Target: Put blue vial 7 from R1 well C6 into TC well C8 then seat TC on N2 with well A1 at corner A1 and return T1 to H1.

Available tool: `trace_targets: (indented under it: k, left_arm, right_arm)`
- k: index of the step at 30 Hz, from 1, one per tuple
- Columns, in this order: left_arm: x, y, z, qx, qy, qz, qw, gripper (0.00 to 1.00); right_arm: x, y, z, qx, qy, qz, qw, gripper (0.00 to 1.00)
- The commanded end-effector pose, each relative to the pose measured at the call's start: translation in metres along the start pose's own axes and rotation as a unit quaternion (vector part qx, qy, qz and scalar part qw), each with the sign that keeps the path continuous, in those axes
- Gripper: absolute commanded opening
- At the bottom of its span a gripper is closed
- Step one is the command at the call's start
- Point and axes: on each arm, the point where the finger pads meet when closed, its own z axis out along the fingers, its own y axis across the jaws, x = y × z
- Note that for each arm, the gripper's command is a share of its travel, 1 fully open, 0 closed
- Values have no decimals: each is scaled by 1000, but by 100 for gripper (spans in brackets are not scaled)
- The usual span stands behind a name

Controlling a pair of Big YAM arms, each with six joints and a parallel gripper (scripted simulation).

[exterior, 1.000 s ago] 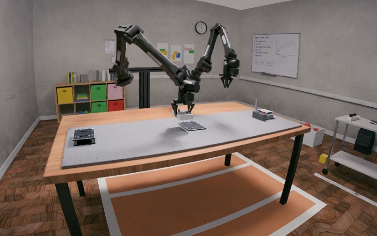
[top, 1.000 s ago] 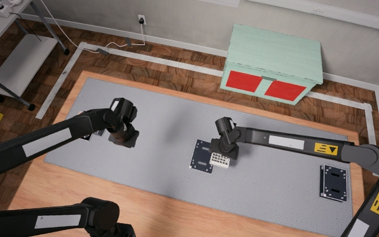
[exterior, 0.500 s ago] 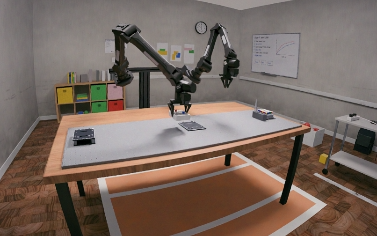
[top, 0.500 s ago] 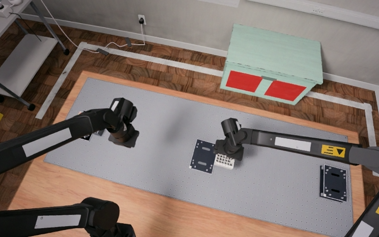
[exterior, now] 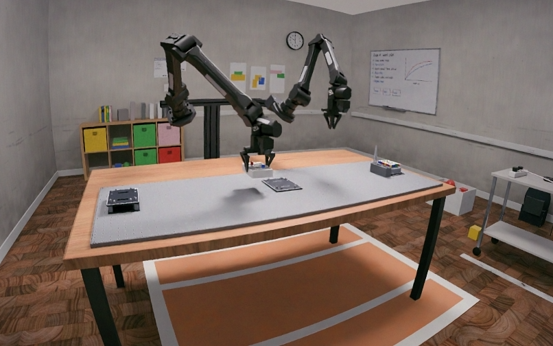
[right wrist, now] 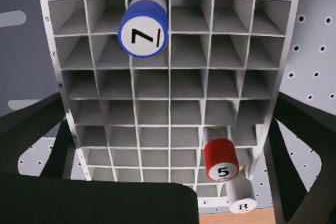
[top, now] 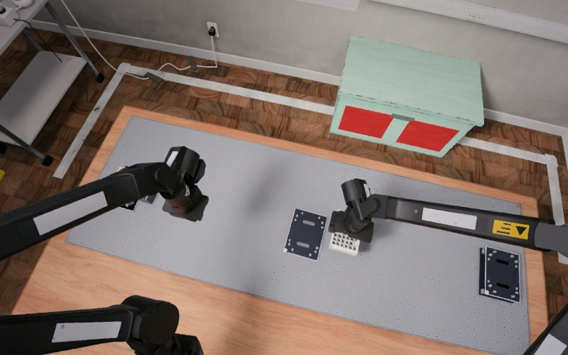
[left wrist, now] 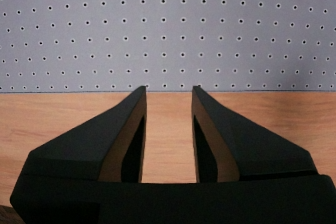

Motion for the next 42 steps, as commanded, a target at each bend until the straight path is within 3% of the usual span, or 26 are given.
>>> trace_targets:
  k: [1,4,31,33,34,37,42]
  left_arm:
    - [-9,4,-5,-3,-8,-9,1000,24]
    - [-9,4,-5,-3,-8,-9,1000,24]
    - [-9,4,-5,-3,-8,-9,1000,24]
    - [-9,4,-5,-3,-8,-9,1000,24]
    - [-9,4,-5,-3,-8,-9,1000,24]
    - [-9,4,-5,-3,-8,-9,1000,24]
    - [-9,4,-5,-3,-8,-9,1000,24]
  right_arm:
    - [-7,10,-21,-19,-20,-11,1000,0]
    - [-12,-13,-9,-8,-14,3,1000,0]
    - [-14,-54,-9,-7,-14,2,1000,0]
    - [-14,-54,-9,-7,-14,2,1000,0]
    - [-10,-39,-19,-17,-20,-11,1000,0]
    - [-14,-61,-9,-7,-14,2,1000,0]
    - [-14,-69,-9,-7,-14,2,1000,0]
